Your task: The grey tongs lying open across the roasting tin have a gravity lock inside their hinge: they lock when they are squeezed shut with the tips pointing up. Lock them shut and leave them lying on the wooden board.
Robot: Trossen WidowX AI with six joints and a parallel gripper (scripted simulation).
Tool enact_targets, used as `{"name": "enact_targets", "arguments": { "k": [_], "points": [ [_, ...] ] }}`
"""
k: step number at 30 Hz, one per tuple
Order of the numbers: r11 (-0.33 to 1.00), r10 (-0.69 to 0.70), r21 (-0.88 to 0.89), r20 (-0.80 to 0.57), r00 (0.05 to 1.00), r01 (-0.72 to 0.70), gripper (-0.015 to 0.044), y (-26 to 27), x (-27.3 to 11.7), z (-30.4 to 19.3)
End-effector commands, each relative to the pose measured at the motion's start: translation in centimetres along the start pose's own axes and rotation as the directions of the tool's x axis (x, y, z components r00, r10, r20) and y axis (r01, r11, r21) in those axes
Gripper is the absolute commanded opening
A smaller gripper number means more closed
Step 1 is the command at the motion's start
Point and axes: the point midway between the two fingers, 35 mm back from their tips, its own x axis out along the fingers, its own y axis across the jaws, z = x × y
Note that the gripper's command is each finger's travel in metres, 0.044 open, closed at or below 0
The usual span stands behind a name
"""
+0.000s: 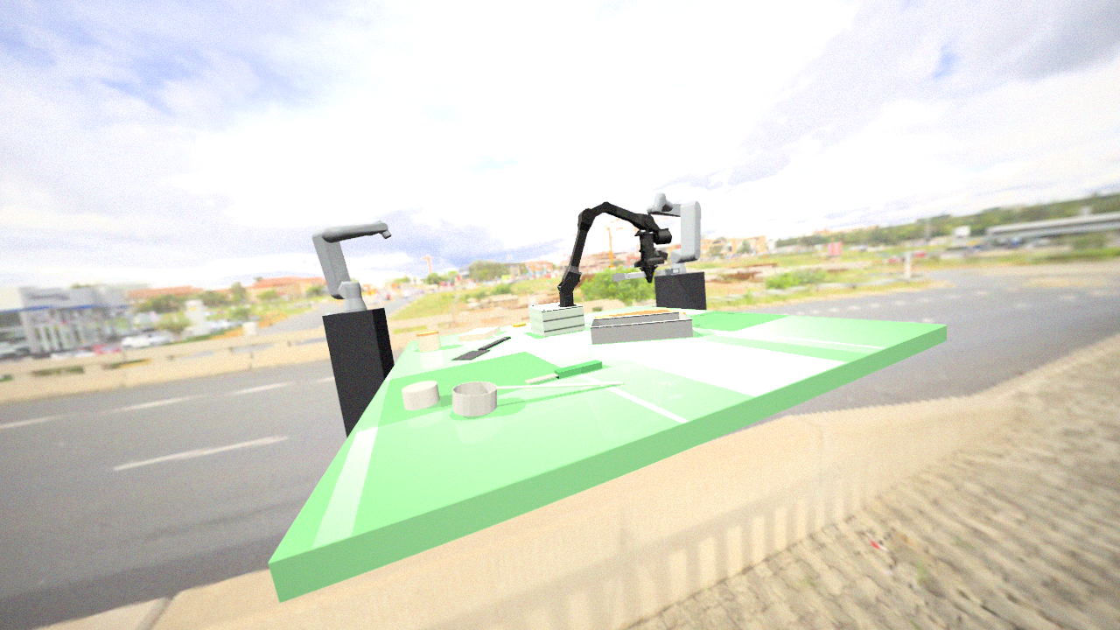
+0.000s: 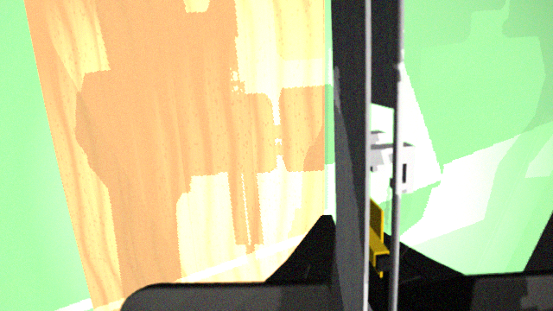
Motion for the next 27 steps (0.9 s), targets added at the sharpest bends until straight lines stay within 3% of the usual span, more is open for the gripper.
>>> {"name": "enact_targets", "arguments": {
  "k": [1,13,27],
  "points": [
    [0.988,-0.002,-0.156,0.004,1.0,0.002,-0.015,0.7,-0.1,0.0],
    [0.808,0.001,-0.589,0.002,1.0,0.0,-0.015,2.6,0.0,-0.3],
    [0.38,0.003,-0.925,-0.001,1.0,-0.002,-0.015,4.9,0.0,-0.7]
  ]
}}
